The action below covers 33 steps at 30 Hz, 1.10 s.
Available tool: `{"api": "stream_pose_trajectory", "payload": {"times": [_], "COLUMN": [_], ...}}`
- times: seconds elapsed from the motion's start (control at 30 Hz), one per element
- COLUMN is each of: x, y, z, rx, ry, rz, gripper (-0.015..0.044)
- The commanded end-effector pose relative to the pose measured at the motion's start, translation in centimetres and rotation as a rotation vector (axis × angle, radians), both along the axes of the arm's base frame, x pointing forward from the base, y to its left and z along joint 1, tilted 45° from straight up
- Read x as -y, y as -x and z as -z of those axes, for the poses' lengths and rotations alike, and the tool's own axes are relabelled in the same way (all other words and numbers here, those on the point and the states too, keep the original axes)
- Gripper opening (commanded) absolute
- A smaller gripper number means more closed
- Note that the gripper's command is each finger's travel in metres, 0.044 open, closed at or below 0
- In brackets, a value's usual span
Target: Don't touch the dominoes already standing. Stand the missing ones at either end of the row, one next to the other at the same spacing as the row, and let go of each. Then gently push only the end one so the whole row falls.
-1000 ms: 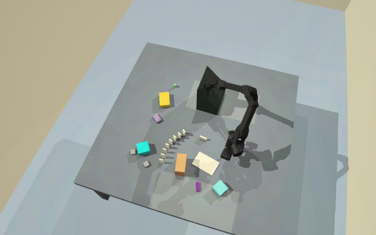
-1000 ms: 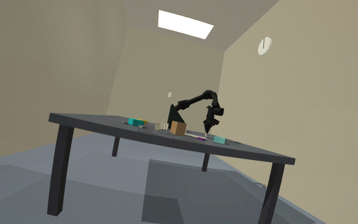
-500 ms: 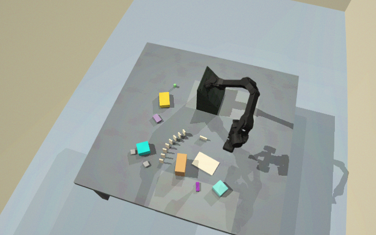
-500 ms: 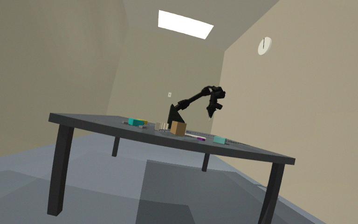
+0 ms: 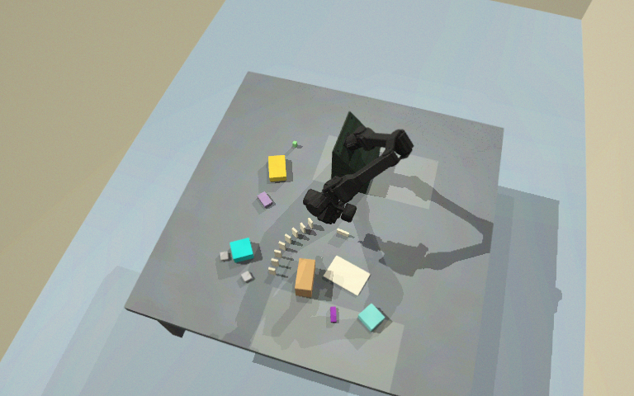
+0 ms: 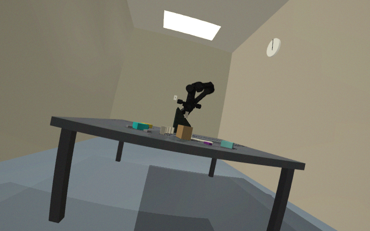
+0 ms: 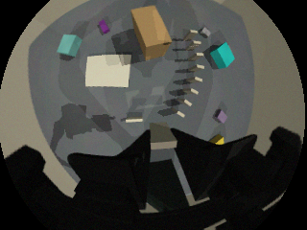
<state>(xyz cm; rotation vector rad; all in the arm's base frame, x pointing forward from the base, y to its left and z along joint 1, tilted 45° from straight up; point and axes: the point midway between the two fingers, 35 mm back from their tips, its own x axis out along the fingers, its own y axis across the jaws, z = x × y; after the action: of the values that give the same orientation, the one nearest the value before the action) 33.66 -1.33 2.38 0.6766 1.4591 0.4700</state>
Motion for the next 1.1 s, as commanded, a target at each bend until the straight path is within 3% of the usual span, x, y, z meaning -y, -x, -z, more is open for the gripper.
{"api": "stream_pose_trajectory", "payload": {"times": [0.0,0.07,0.27,1.07], "x": [2.6,3.5,3.3,-5.7], "y": [3.6,5.0,5.1,4.4], "z": [3.6,4.7,5.1,14.1], "rx": [-0.273,-0.372,-0.385,-0.386], "ry": [-0.049,-0.071,-0.073,-0.080], "rz": [0.278,0.384,0.397,0.396], "gripper": [0.0107,0.0107,0.0107,0.0107]}}
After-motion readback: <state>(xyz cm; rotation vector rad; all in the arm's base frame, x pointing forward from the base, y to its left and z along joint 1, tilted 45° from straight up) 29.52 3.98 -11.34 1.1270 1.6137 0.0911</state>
